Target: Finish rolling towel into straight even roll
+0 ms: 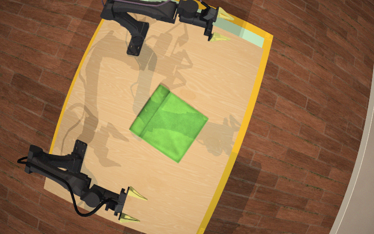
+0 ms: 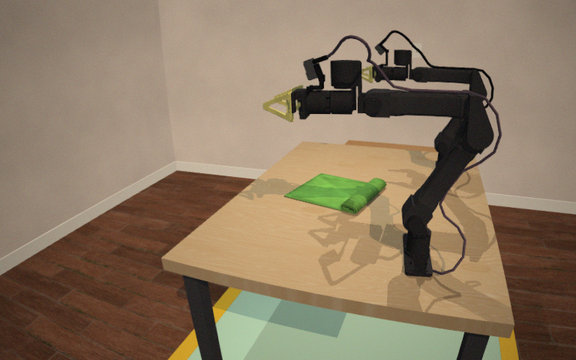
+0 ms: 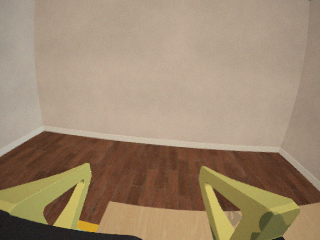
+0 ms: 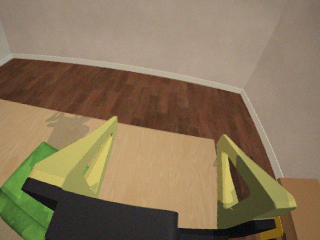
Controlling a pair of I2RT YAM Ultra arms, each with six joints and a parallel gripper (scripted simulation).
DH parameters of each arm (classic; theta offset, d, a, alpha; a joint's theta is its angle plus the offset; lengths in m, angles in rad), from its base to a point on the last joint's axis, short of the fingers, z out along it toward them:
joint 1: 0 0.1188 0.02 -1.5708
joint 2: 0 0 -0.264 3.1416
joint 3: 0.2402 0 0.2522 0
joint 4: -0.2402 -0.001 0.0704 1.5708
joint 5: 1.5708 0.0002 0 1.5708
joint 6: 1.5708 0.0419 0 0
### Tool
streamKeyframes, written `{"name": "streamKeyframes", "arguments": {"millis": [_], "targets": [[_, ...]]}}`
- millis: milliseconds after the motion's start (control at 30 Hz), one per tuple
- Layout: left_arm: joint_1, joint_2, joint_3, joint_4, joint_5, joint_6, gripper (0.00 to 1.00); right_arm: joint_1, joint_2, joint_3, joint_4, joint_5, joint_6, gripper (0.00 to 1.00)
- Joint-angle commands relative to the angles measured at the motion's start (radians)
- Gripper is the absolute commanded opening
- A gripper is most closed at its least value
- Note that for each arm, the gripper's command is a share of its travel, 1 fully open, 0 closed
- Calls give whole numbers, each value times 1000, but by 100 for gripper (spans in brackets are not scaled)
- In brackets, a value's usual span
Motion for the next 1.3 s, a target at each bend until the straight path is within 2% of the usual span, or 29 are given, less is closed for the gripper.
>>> {"name": "streamKeyframes", "arguments": {"millis": [0,533,667,833,1033,1100,1267], "targets": [[0,-9,11,-3,0,0,100,0,-10,19,9,0,1,100],[0,-9,11,-3,0,0,100,0,-10,19,9,0,1,100],[1,-12,-18,3,22,13,100,6,-7,-13,-1,-8,-10,100],[4,-51,-83,13,99,62,100,27,-32,-60,-4,-36,-50,100],[3,-119,-195,18,242,165,99,79,-73,-146,-13,-80,-128,99],[3,-119,-195,18,242,165,99,79,-73,-146,-13,-80,-128,99],[-2,-170,-289,2,392,286,99,145,-103,-224,-33,-115,-211,99]]}}
